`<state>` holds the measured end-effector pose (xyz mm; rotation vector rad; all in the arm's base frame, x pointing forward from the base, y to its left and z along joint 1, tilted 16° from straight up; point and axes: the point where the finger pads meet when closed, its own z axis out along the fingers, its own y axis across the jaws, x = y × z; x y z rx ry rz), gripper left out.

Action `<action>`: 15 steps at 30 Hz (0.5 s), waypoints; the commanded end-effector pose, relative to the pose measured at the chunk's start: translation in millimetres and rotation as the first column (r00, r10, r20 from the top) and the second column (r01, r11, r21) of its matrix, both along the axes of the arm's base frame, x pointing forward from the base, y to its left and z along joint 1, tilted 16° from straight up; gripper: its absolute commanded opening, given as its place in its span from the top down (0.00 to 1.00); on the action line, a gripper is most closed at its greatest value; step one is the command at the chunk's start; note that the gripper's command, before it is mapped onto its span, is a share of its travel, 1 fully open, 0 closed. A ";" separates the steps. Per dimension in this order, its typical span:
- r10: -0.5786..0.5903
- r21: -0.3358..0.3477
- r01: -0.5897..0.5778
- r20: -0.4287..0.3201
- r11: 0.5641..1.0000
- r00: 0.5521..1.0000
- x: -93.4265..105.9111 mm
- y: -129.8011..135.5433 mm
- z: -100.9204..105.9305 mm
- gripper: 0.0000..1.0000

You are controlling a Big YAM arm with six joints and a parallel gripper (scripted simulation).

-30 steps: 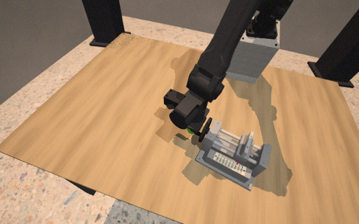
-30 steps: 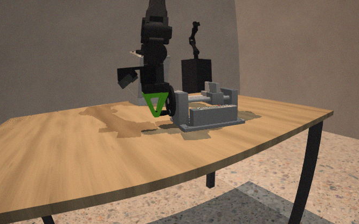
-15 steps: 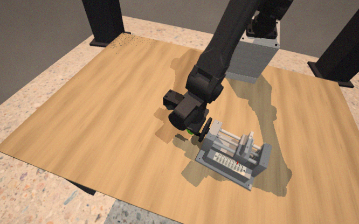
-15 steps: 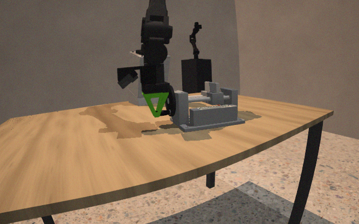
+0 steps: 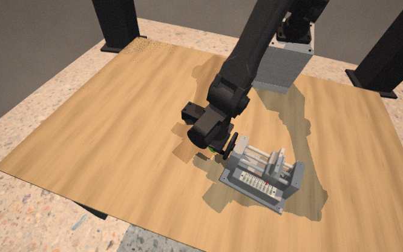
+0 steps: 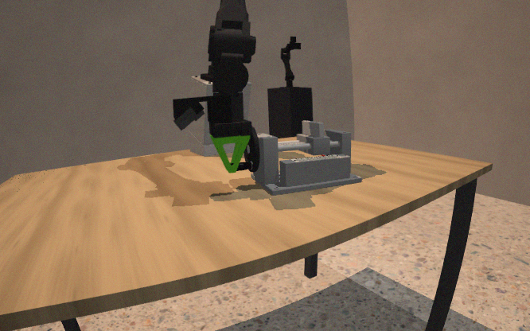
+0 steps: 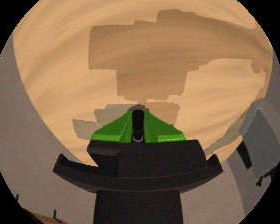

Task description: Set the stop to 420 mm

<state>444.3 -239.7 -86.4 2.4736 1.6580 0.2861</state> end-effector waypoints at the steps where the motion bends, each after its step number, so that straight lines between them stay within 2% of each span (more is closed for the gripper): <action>1: 0.002 -0.048 0.003 0.091 0.999 0.996 41.7 -13.2 40.2 0.94; 15: 0.002 -0.048 0.003 0.091 0.999 0.996 43.2 -14.4 49.1 0.94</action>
